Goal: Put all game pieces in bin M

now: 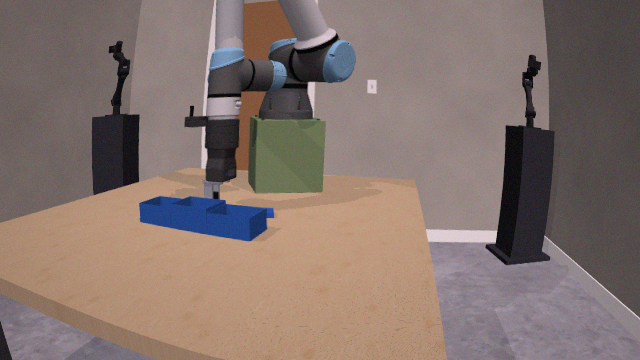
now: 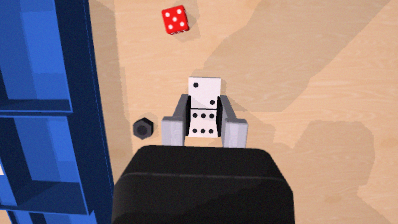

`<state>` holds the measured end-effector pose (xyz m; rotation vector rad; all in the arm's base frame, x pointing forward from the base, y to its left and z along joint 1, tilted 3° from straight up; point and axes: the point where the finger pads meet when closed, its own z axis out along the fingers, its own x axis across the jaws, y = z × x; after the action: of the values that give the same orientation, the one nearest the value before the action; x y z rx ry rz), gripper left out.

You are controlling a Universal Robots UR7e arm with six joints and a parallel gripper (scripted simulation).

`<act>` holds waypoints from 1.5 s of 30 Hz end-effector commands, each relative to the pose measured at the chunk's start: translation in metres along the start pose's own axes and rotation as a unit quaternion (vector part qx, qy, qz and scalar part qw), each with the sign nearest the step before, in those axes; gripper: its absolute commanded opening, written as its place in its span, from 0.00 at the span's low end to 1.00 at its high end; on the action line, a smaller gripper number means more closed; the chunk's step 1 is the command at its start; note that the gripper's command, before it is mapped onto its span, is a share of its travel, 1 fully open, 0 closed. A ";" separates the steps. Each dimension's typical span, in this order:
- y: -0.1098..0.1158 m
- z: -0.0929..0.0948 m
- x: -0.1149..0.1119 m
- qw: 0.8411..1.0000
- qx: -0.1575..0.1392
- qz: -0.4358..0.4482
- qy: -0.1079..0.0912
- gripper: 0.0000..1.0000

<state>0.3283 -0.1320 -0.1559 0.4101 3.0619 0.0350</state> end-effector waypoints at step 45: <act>-0.008 -0.064 -0.023 1.000 0.001 0.000 -0.001 0.49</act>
<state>0.3288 -0.1356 -0.0924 0.4098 3.0623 0.0353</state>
